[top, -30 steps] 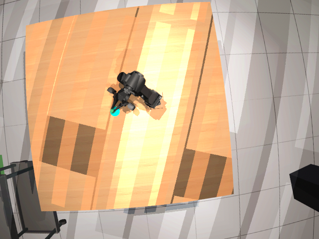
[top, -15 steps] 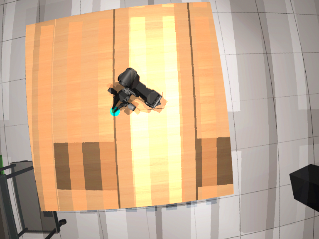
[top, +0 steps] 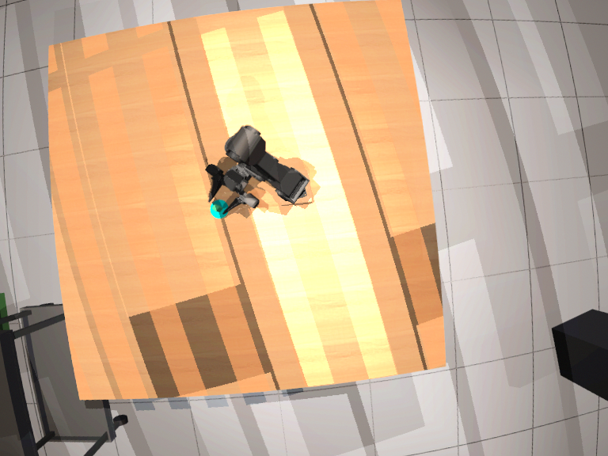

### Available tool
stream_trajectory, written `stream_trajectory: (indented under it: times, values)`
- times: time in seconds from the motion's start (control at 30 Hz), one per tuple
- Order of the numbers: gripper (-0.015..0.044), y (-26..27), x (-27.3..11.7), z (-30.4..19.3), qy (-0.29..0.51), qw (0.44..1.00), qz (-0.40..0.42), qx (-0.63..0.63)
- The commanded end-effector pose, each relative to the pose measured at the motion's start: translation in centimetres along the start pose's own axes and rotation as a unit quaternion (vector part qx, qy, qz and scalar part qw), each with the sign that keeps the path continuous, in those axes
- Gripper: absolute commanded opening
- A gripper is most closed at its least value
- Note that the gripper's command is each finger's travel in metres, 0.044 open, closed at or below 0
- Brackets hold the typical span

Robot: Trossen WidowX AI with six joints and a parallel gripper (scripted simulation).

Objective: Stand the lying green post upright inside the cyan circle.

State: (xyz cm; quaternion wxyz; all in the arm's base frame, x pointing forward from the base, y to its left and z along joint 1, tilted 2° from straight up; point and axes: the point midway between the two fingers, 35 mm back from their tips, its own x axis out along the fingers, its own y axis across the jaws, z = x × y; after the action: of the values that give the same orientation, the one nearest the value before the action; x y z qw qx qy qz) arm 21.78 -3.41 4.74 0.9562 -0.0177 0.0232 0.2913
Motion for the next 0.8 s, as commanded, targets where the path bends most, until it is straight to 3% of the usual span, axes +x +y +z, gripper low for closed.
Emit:
stream_trajectory:
  times: [0.0, 0.77]
  values:
    - [0.0390, 0.0, 0.0, 0.0, 0.001, 1.000, -0.001, 0.002]
    - [0.0400, -1.6, -0.3, 4.2, 0.002, 1.000, -0.002, 0.003]
